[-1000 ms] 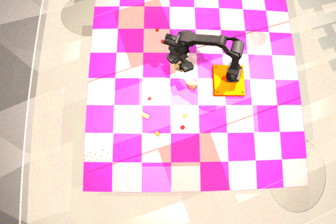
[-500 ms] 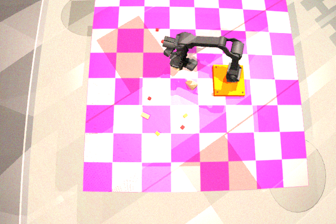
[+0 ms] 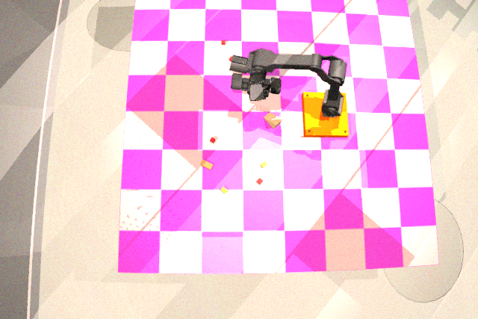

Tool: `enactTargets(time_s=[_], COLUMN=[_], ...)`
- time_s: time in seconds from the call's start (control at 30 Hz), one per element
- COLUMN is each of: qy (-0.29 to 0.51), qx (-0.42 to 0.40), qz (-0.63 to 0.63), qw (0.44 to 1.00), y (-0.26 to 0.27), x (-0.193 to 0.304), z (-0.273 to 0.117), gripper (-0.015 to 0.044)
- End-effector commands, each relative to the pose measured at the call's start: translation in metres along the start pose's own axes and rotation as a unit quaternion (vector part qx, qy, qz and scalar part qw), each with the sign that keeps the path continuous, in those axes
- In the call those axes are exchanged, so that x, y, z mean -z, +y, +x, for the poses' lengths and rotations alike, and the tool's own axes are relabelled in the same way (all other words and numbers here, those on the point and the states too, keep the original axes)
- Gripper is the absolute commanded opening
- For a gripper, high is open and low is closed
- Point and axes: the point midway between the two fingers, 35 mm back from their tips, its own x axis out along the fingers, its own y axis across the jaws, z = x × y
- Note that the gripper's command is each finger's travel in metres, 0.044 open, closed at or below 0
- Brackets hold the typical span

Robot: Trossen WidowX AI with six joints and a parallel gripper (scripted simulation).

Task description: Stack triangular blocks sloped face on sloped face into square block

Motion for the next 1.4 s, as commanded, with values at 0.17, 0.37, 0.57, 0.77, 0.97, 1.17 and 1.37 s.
enactTargets(time_s=[0.17, 0.37, 0.57, 0.77, 0.97, 1.17, 1.37], qy=[0.028, 0.045, 0.060, 0.066, 0.065, 0.065, 0.064], qx=[-0.004, -0.012, -0.023, -0.029, -0.029, -0.029, -0.030], qz=[-0.154, -0.254, -0.351, -0.390, -0.390, -0.390, -0.390], qw=[0.988, 0.966, 0.934, 0.918, 0.918, 0.918, 0.918], y=[-0.002, -0.003, -0.004, -0.005, 0.002, 0.018, 0.034], x=[-0.001, -0.002, -0.003, -0.004, -0.009, -0.022, -0.037], z=[-0.004, -0.006, -0.008, -0.009, -0.017, -0.036, -0.055], gripper=[0.0000, 0.0000, 0.0000, 0.0000, 0.0000, 0.0000, 0.0000])
